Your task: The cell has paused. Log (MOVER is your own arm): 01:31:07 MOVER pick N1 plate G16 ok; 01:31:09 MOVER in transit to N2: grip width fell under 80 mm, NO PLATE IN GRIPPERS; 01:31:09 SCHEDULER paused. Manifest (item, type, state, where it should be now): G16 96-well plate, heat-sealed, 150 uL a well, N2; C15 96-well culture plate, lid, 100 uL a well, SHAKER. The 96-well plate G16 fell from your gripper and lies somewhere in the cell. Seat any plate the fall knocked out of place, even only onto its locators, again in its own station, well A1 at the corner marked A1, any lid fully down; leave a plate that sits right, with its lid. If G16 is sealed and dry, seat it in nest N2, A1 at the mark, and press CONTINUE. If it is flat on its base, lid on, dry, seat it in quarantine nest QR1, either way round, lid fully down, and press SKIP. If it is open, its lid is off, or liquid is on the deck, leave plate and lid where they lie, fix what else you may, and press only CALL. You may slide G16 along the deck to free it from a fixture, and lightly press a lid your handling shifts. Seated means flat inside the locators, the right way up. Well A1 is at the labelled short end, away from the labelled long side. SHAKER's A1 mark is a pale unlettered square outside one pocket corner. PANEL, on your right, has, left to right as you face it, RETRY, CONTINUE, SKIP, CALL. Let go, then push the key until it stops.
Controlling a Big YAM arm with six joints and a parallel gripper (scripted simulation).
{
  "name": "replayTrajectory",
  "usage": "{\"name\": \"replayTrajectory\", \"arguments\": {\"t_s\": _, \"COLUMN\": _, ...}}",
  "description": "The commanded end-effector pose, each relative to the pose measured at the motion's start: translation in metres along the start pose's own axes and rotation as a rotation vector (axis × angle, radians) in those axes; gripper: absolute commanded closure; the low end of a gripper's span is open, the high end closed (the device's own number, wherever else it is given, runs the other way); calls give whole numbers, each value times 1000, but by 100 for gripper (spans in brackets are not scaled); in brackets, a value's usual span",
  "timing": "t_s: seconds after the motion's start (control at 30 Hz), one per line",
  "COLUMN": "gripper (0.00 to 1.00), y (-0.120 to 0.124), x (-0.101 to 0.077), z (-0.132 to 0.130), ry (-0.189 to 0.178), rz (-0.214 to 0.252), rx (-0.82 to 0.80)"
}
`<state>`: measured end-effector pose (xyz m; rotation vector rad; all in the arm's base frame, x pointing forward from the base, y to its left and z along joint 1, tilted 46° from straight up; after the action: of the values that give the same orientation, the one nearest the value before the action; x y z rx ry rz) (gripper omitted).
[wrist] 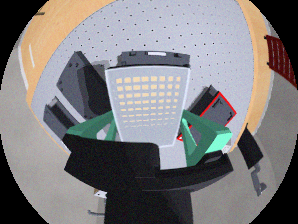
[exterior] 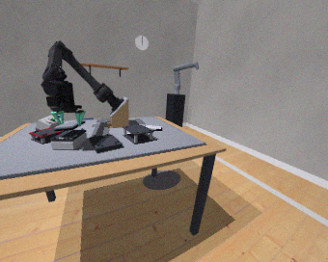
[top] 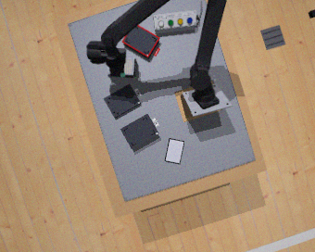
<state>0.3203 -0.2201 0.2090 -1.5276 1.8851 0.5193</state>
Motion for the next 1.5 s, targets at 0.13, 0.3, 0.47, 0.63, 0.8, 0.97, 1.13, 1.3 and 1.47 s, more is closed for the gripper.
{"name": "replayTrajectory", "arguments": {"t_s": 0.13, "gripper": 100, "y": -16, "x": -12, "z": -11, "ry": 9, "rz": -33, "rx": 29}}
{"name": "replayTrajectory", "arguments": {"t_s": 0.3, "gripper": 100, "y": -16, "x": -12, "z": -11, "ry": 9, "rz": -33, "rx": 29}}
{"name": "replayTrajectory", "arguments": {"t_s": 0.47, "gripper": 100, "y": -16, "x": -12, "z": -11, "ry": 9, "rz": -33, "rx": 29}}
{"name": "replayTrajectory", "arguments": {"t_s": 0.63, "gripper": 100, "y": -16, "x": -12, "z": -11, "ry": 9, "rz": -33, "rx": 29}}
{"name": "replayTrajectory", "arguments": {"t_s": 0.8, "gripper": 100, "y": -16, "x": -12, "z": -11, "ry": 9, "rz": -33, "rx": 29}}
{"name": "replayTrajectory", "arguments": {"t_s": 0.97, "gripper": 100, "y": -16, "x": -12, "z": -11, "ry": 9, "rz": -33, "rx": 29}}
{"name": "replayTrajectory", "arguments": {"t_s": 1.13, "gripper": 100, "y": -16, "x": -12, "z": -11, "ry": 9, "rz": -33, "rx": 29}}
{"name": "replayTrajectory", "arguments": {"t_s": 1.3, "gripper": 100, "y": -16, "x": -12, "z": -11, "ry": 9, "rz": -33, "rx": 47}}
{"name": "replayTrajectory", "arguments": {"t_s": 1.47, "gripper": 100, "y": -16, "x": -12, "z": -11, "ry": 9, "rz": -33, "rx": 41}}
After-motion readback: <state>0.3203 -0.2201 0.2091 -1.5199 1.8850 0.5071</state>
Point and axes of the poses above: the point where the finger pads meet when closed, its own x axis out along the fingers, its own z axis across the jaws, y = z × x, the point moved 7 cm from there along -x, back along the fingers, and after that the axes turned 10 degrees about -x, right-handed, at the moved point
